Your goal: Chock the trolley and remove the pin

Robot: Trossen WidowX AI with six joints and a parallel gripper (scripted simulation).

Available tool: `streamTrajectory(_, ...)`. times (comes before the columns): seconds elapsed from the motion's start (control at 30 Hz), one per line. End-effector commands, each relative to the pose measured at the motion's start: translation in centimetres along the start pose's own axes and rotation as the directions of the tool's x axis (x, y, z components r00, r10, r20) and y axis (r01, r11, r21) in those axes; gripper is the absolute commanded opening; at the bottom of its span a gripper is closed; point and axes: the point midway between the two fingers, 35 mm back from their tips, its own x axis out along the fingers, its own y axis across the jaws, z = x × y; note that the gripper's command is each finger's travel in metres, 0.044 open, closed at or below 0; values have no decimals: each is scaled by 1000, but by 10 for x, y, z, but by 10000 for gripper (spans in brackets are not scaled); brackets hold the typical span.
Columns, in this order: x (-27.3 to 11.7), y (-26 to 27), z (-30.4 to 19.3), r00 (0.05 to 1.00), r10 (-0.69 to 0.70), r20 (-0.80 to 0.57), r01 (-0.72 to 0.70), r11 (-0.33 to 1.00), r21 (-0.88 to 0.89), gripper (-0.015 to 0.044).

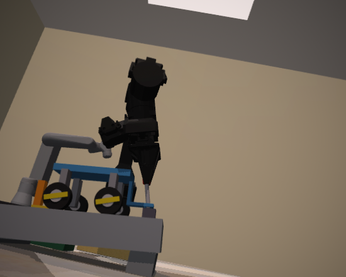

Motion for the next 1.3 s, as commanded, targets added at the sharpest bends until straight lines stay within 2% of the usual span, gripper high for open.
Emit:
streamTrajectory(0.0,-5,1,-2,1000,4,-8,-4,1000,-8,0)
streamTrajectory(0.93,-18,2,-8,1000,4,-8,-4,1000,-8,0)
streamTrajectory(1.27,-14,1,-27,1000,4,-10,-4,1000,-8,0)
